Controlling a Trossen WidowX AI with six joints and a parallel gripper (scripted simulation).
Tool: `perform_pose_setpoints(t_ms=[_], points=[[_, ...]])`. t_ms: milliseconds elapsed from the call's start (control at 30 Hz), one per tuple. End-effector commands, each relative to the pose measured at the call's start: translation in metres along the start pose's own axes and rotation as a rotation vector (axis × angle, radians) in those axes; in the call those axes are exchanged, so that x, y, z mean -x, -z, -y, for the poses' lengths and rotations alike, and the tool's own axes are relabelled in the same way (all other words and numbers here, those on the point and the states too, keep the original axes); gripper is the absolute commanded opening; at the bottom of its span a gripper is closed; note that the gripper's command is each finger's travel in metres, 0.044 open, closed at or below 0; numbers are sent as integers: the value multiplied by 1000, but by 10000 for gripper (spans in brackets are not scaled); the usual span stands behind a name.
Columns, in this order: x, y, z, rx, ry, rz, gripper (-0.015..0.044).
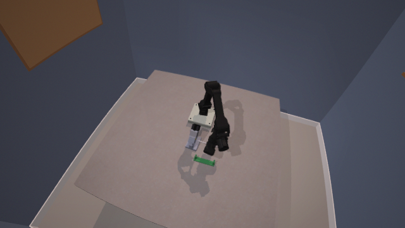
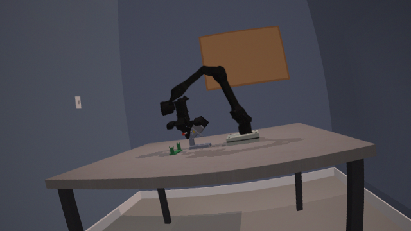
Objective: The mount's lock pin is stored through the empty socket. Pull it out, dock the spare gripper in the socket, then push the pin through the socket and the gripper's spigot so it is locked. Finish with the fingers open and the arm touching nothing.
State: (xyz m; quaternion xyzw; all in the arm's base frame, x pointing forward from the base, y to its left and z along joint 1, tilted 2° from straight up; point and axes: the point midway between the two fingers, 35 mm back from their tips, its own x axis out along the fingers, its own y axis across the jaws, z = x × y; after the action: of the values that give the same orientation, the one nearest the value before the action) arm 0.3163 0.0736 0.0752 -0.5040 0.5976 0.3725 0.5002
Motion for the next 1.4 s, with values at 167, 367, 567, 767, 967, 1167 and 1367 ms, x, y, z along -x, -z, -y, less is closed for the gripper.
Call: perform_pose_setpoints(t_ms=[167,367,567,767,967,1167,1367], points=[[-17,-3,-2,-5,-7,0,0],[-14,3,-2,-5,-6,0,0],[-16,8,-1,-5,-9,0,0],[-17,11,-1,-4,-11,0,0],[-18,16,-1,-3,-14,0,0],[-19,20,-1,-2,-18,0,0],[-21,25,-1,-1,-21,0,0]])
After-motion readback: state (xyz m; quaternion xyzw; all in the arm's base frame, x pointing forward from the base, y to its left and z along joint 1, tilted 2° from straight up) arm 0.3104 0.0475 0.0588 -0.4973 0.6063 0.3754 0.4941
